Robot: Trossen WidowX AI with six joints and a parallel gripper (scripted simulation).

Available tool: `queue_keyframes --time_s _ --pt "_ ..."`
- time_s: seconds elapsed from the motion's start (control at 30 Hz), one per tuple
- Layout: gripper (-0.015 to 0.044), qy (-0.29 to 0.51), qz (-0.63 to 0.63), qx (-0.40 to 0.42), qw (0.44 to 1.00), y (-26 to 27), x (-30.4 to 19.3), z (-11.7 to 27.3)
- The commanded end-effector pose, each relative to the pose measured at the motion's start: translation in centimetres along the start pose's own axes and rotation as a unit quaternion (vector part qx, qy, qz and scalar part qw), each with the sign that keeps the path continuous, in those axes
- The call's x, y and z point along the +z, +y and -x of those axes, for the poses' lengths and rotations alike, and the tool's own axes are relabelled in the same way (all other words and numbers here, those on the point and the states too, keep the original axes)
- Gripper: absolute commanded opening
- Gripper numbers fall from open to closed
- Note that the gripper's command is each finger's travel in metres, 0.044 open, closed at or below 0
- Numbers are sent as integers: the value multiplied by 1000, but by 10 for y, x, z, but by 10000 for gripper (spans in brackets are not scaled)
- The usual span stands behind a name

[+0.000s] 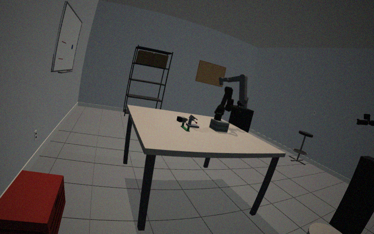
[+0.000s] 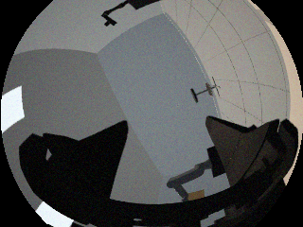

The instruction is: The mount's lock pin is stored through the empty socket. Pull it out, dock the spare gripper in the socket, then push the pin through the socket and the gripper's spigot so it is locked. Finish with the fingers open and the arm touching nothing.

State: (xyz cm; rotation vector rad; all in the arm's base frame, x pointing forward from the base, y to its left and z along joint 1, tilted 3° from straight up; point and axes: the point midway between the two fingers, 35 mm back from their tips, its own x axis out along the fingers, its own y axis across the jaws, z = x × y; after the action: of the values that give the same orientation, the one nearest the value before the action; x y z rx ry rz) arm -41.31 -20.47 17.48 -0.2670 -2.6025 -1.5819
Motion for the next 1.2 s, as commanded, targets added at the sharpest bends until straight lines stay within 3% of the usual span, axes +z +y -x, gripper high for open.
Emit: queue_keyframes --time_s 0.0,0.1,0.33,0.57,0.87,1.17 --pt "374 2 0 -1 1000 0 -2 2" --pt "300 31 13 -18 999 0 -27 26" --pt "300 146 159 -92 972 -39 -100 87" --pt "300 276 300 -131 904 -69 -159 166" --pt "300 448 454 -123 760 -91 -207 289" --pt "300 600 562 -52 567 -92 -219 423"
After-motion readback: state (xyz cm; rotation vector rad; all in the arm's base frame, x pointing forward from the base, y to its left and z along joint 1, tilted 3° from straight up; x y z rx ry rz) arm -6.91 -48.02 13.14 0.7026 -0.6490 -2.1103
